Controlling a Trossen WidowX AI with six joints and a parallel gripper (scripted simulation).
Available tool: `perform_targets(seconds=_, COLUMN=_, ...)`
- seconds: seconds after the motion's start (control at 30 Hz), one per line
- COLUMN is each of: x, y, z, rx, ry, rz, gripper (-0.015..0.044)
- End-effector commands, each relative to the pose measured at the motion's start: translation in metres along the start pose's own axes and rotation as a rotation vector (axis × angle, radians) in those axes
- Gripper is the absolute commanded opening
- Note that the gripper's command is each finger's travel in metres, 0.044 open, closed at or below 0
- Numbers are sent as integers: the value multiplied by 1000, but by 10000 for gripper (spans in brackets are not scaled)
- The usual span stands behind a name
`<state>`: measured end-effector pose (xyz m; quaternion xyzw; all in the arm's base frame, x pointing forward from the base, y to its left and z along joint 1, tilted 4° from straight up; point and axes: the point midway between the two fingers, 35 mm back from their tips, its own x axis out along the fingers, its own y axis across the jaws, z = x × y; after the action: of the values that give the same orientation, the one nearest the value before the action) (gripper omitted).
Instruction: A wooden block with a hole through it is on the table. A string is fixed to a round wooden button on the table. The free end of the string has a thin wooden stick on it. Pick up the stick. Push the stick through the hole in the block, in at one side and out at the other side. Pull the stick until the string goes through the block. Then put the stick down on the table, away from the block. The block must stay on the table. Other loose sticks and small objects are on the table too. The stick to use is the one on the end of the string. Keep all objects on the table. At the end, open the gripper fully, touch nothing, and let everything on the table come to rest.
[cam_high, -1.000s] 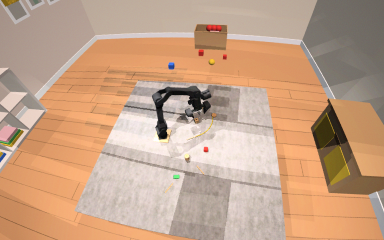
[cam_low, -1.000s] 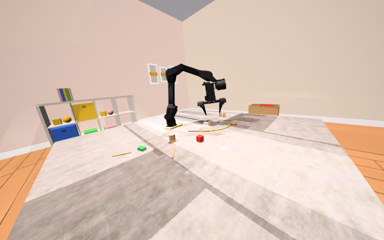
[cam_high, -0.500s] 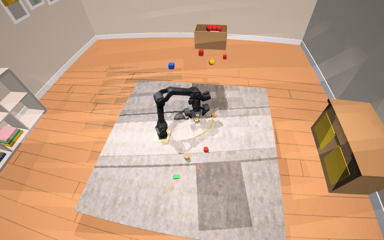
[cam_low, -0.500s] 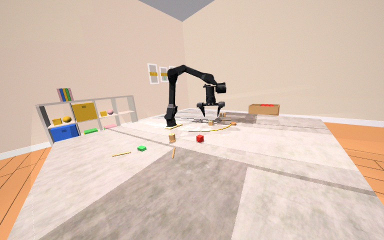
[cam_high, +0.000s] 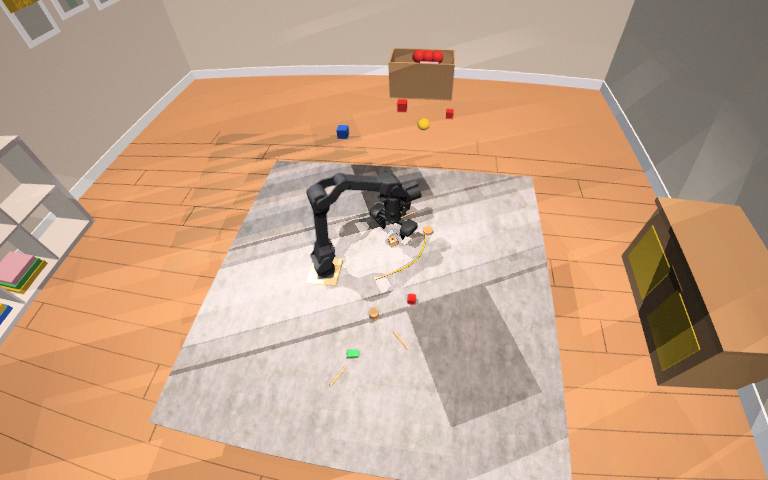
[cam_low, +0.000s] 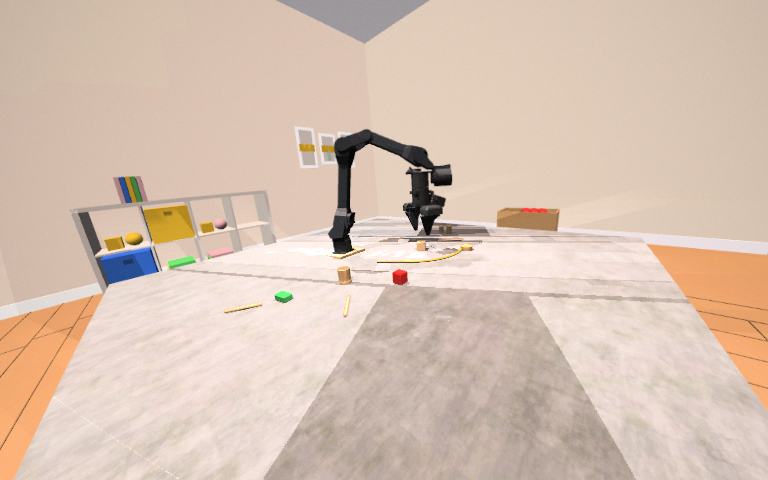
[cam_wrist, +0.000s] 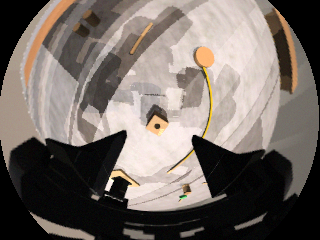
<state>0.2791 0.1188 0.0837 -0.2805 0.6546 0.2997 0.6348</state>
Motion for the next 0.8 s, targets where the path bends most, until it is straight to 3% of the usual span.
perform_targets(seconds=0.0, x=-7, y=1, z=-1, rx=846, ry=-3, rz=5, gripper=440)
perform_targets(seconds=0.63, x=-13, y=2, z=-3, rx=2017, ry=1, rz=6, gripper=440)
perform_targets(seconds=0.77, x=-13, y=2, z=-3, rx=2078, ry=1, rz=6, gripper=440)
